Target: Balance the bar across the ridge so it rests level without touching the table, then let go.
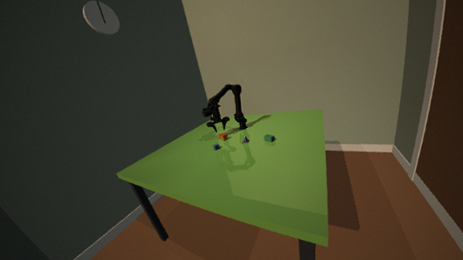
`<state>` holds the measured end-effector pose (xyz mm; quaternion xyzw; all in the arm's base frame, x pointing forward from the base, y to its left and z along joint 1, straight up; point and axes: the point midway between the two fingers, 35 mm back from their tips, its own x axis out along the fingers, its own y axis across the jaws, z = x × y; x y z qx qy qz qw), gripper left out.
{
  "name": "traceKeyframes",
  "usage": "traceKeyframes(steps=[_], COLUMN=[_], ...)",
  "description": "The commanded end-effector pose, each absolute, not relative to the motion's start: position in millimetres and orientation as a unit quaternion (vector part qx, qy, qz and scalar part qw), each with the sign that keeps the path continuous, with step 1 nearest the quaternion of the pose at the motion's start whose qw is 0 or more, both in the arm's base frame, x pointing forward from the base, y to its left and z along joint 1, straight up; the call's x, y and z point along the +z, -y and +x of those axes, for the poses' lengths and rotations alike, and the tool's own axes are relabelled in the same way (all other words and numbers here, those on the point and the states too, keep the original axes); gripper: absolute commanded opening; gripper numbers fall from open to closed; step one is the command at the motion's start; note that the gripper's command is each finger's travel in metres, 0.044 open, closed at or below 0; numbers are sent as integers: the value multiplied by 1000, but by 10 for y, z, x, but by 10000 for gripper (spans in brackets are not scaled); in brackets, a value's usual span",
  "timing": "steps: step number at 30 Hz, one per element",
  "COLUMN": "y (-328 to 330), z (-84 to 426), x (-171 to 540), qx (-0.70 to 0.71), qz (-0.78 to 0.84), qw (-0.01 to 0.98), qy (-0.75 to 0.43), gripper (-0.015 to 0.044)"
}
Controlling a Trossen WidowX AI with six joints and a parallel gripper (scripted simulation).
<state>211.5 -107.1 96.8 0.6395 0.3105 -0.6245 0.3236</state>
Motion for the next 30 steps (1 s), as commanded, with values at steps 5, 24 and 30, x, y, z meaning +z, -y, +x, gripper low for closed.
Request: traceKeyframes(steps=[5, 24, 30], y=[1064, 1066, 1065], z=[2086, 2090, 2089], x=[706, 458, 448], qx=[-628, -628, -628], qz=[637, 637, 637], qw=[321, 321, 321], qy=[-310, -310, -310], gripper=[315, 315, 315])
